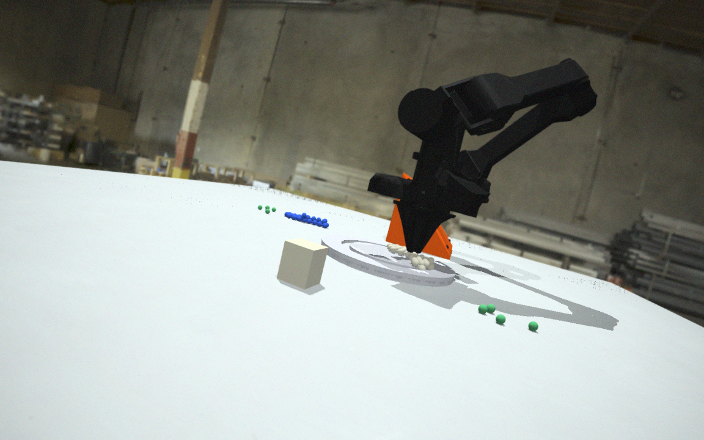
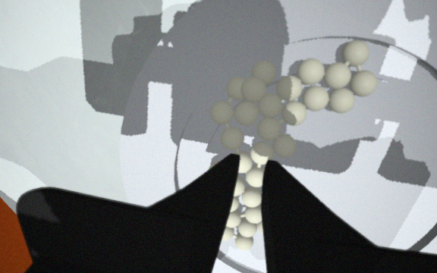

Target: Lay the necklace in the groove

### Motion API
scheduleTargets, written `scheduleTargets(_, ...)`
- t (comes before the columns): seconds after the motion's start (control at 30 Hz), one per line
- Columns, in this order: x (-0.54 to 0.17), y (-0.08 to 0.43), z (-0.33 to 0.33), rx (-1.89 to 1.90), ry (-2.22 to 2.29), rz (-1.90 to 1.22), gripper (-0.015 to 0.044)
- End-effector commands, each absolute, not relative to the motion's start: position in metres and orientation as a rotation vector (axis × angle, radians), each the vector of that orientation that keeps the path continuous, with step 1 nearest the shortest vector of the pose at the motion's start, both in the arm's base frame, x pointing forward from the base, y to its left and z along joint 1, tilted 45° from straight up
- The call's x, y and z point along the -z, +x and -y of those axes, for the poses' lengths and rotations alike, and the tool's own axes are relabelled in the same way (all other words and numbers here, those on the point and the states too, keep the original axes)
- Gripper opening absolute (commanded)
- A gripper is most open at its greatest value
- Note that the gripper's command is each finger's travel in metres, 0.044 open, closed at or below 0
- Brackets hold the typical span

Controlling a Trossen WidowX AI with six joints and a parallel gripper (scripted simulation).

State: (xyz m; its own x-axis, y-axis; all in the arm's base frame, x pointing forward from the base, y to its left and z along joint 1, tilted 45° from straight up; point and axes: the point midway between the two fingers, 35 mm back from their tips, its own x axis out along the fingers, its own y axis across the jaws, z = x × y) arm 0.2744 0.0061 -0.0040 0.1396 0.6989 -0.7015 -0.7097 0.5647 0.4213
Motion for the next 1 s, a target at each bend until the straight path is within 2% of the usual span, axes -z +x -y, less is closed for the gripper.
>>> scheduleTargets(0.0,0.008,0.282,0.003,-1.012,-0.017,-1.004,0.0)
scheduleTargets(0.73,0.022,0.296,0.013,-1.012,-0.018,-1.003,0.0)
scheduleTargets(0.97,0.02,0.296,0.014,-1.013,-0.017,-0.999,0.0184)
